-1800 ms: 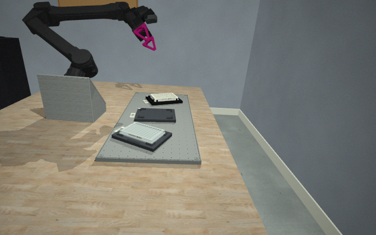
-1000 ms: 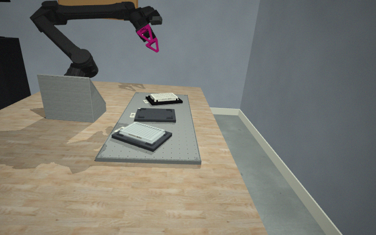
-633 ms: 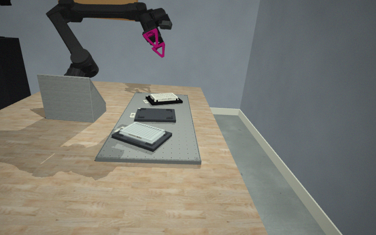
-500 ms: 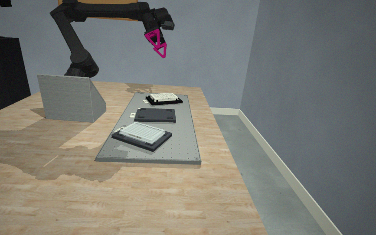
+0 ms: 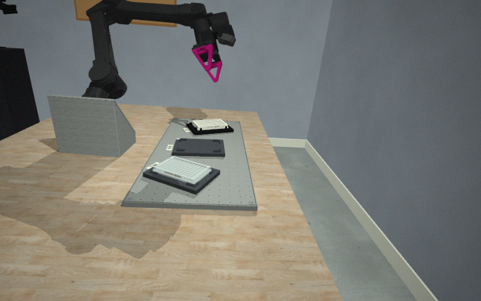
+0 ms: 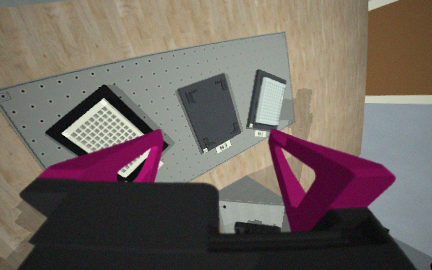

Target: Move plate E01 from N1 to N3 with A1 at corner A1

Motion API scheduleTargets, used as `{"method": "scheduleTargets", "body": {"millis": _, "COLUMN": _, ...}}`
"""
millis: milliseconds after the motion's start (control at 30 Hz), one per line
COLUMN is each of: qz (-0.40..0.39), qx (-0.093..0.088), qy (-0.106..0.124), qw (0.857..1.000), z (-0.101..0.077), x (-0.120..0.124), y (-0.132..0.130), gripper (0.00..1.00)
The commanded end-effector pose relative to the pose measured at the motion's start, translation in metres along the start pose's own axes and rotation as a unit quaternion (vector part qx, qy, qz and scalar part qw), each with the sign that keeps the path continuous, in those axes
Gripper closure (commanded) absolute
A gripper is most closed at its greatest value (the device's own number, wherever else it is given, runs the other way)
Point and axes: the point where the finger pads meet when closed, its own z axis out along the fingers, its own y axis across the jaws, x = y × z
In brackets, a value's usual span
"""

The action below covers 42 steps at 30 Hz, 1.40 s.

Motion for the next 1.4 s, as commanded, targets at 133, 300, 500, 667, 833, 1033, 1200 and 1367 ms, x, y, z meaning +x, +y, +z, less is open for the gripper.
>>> {"method": "scheduleTargets", "body": {"millis": 133, "qz": 0.007, "qx": -0.004, "qy": 0.016, "qw": 1.000, "z": 0.021, "x": -0.014, "y": -0.030, "gripper": 0.00}}
{"method": "scheduleTargets", "body": {"millis": 300, "qz": 0.009, "qx": -0.016, "qy": 0.024, "qw": 1.000, "z": 0.029, "x": -0.034, "y": -0.042, "gripper": 0.00}}
{"method": "scheduleTargets", "body": {"millis": 500, "qz": 0.018, "qx": -0.028, "qy": 0.053, "qw": 0.998, "z": 0.043, "x": -0.035, "y": -0.055, "gripper": 0.00}}
{"method": "scheduleTargets", "body": {"millis": 667, "qz": 0.029, "qx": -0.043, "qy": 0.078, "qw": 0.996, "z": 0.063, "x": -0.035, "y": -0.073, "gripper": 0.00}}
{"method": "scheduleTargets", "body": {"millis": 833, "qz": 0.040, "qx": -0.060, "qy": 0.102, "qw": 0.992, "z": 0.082, "x": -0.032, "y": -0.091, "gripper": 0.00}}
{"method": "scheduleTargets", "body": {"millis": 1033, "qz": 0.046, "qx": -0.070, "qy": 0.113, "qw": 0.990, "z": 0.098, "x": -0.029, "y": -0.105, "gripper": 0.00}}
{"method": "scheduleTargets", "body": {"millis": 1200, "qz": 0.056, "qx": -0.078, "qy": 0.133, "qw": 0.987, "z": 0.128, "x": -0.006, "y": -0.123, "gripper": 0.00}}
{"method": "scheduleTargets", "body": {"millis": 1367, "qz": 0.068, "qx": -0.098, "qy": 0.151, "qw": 0.981, "z": 0.146, "x": 0.002, "y": -0.139, "gripper": 0.00}}
